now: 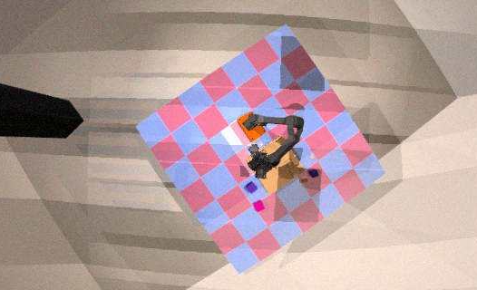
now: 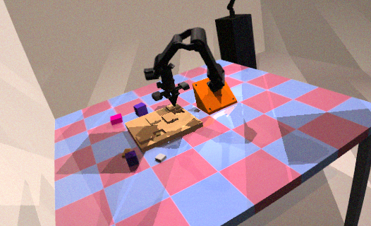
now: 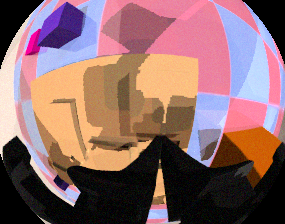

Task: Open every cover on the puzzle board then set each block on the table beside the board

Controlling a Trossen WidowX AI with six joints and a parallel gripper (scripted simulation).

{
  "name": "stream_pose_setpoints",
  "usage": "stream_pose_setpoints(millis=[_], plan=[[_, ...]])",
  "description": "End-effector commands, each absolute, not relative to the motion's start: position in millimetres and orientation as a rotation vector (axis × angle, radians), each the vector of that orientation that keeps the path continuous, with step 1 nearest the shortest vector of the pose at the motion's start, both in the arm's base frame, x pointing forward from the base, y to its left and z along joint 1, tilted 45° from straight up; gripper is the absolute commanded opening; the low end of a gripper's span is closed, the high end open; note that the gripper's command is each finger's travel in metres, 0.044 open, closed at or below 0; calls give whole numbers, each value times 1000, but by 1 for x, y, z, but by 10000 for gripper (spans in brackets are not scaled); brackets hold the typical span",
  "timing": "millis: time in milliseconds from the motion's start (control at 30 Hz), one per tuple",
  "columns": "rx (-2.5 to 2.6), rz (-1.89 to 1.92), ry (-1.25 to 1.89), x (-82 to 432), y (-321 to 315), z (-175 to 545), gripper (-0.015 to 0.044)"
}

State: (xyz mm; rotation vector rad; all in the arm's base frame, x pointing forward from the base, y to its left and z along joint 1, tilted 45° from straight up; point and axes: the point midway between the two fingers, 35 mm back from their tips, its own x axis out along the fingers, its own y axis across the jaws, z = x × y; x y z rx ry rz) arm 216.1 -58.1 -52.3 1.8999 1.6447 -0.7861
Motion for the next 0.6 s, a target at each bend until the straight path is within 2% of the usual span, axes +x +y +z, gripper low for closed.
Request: stream_pose_setpoints(millis=[0,567], plan=[[1892,-786,1638,216,-65,-48,0],[1892,-785,1639,213,-82,-34,0]])
